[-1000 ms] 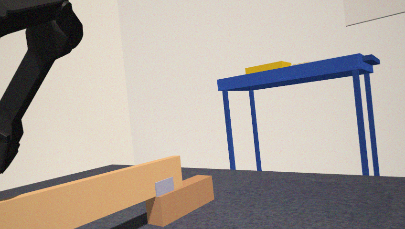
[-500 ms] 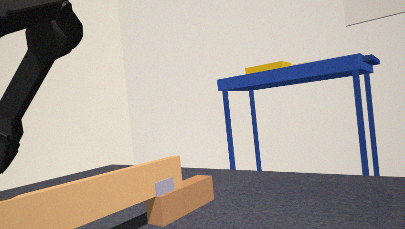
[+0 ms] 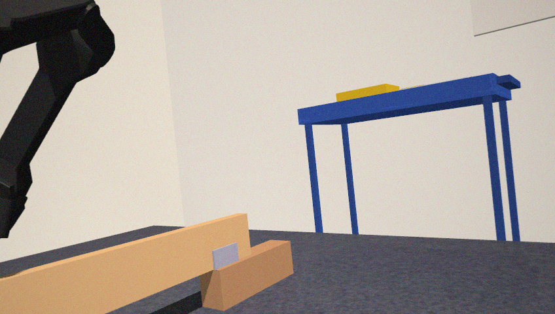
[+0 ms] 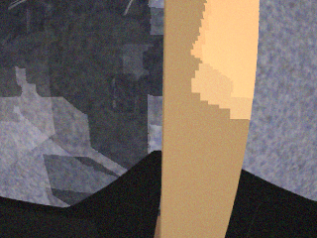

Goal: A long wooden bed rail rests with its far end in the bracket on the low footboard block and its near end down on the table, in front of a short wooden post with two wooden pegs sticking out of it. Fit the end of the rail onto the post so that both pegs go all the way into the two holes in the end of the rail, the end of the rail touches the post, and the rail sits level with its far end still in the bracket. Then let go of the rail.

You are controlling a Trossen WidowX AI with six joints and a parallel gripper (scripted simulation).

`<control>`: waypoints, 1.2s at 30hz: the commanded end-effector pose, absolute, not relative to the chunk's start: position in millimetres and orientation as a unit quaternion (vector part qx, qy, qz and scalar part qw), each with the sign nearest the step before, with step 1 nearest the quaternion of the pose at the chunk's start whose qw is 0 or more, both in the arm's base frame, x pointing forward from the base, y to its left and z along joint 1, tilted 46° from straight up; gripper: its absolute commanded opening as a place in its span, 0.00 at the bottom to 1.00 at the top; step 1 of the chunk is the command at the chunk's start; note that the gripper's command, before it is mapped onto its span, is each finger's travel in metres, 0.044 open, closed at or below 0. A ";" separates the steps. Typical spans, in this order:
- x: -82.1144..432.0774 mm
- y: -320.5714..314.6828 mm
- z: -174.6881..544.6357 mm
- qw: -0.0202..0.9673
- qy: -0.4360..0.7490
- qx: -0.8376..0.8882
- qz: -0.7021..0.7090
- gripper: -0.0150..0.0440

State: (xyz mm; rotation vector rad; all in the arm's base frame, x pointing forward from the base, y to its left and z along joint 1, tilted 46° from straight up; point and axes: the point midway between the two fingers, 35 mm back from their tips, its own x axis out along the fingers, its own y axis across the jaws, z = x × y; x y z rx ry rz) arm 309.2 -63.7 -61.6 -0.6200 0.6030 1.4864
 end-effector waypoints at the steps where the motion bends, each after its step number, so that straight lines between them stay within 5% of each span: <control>1: 310.4 -63.7 -59.2 0.654 0.265 -0.275 0.653 0.25; 36: 311.4 -68.1 -58.4 0.654 0.266 -0.276 0.653 0.25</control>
